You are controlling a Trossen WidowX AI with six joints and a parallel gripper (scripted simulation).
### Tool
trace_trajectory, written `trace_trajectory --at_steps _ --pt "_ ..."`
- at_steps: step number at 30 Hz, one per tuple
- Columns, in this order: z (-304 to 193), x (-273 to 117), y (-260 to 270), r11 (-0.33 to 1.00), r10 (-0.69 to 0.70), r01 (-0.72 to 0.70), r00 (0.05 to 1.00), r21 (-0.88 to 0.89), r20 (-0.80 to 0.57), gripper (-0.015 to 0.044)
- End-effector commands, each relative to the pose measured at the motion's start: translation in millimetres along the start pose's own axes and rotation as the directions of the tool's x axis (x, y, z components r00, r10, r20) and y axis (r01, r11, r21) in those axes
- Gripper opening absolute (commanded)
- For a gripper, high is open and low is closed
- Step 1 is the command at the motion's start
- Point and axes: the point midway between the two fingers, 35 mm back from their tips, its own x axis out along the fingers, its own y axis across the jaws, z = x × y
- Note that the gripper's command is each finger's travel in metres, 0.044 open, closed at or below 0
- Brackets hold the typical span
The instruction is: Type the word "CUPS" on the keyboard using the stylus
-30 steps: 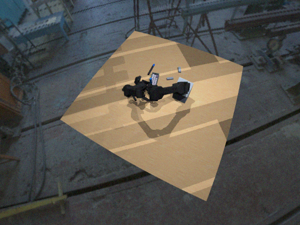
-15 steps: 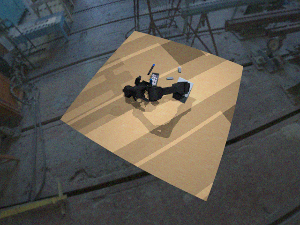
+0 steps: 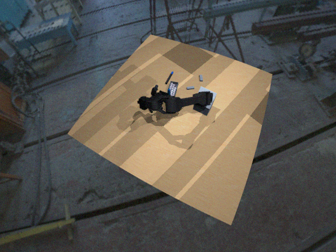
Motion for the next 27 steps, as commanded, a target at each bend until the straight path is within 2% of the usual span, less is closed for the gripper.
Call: trace_trajectory --at_steps 1,27 --pt "2.3 2.1 0.3 1.0 0.005 -0.005 1.0 0.003 0.001 0.0081" --pt "10.3 6.7 0.4 1.0 0.005 -0.005 1.0 0.003 0.002 0.0081"
